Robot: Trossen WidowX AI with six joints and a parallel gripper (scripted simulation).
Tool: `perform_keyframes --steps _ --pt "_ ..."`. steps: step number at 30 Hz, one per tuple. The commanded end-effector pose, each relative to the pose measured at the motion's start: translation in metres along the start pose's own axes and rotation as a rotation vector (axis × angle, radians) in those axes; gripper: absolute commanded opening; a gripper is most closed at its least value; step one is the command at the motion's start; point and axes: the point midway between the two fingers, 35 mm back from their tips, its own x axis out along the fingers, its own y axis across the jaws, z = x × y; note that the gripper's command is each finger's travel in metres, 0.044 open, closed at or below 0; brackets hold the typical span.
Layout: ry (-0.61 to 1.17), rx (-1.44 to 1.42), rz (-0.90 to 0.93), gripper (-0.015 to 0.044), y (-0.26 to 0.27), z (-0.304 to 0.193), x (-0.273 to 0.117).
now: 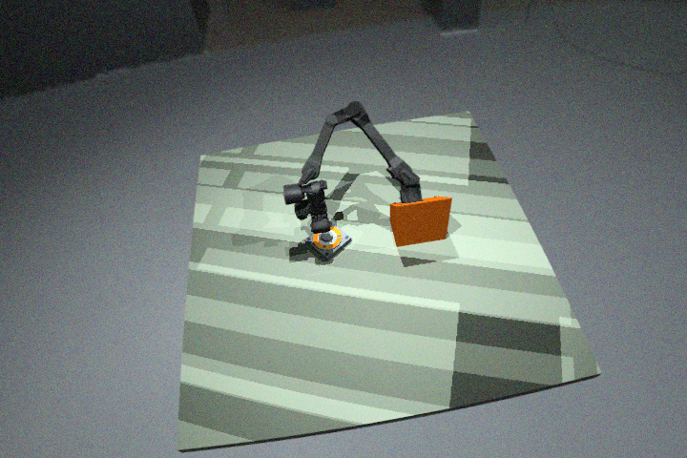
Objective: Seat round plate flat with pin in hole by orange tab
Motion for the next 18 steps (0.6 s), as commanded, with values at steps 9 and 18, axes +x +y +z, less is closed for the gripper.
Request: perform_keyframes --steps 9,18 --pt "-0.008 -0.002 -0.003 0.0 0.003 -0.002 -0.033" --pt "-0.008 -0.002 -0.003 0.0 0.003 -0.002 -0.033"
